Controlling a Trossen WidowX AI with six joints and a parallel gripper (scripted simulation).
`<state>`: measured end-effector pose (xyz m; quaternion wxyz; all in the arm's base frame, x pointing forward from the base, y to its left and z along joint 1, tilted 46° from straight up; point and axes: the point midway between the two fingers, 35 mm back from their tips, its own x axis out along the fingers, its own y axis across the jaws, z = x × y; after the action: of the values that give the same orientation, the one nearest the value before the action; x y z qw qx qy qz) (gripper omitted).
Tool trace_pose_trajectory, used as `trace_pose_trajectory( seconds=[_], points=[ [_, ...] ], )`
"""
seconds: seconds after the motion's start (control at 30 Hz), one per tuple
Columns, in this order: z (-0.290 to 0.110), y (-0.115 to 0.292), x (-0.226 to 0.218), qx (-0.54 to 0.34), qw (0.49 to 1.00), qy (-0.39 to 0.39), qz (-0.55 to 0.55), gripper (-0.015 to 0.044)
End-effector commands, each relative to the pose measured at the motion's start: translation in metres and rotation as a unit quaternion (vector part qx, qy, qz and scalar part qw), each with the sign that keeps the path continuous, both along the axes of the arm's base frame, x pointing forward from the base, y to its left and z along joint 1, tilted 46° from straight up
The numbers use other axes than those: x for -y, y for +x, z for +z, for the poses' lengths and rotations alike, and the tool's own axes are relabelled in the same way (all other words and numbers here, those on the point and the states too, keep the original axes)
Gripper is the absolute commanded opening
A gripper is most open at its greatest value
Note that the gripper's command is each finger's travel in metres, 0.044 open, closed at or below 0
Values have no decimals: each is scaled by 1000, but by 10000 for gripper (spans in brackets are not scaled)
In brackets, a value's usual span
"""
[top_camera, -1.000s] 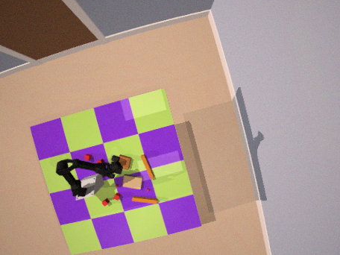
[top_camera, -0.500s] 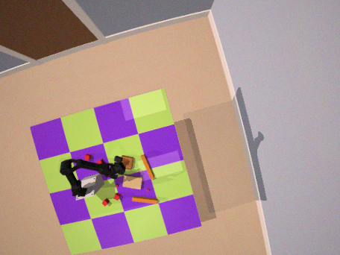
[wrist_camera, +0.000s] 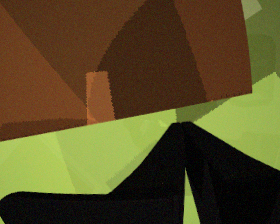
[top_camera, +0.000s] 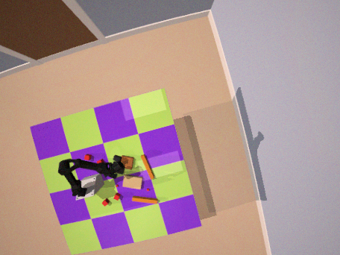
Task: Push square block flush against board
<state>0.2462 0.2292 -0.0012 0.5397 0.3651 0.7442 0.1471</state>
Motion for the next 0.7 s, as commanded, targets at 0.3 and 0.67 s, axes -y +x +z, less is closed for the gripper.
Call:
trace_pose_trajectory(
  seconds=[0.3, 0.67],
  points=[
    [6, -23, -2, -5, 1000, -2, -1, 0],
    [10, -37, -4, -5, 1000, -1, -1, 0]
  ],
)
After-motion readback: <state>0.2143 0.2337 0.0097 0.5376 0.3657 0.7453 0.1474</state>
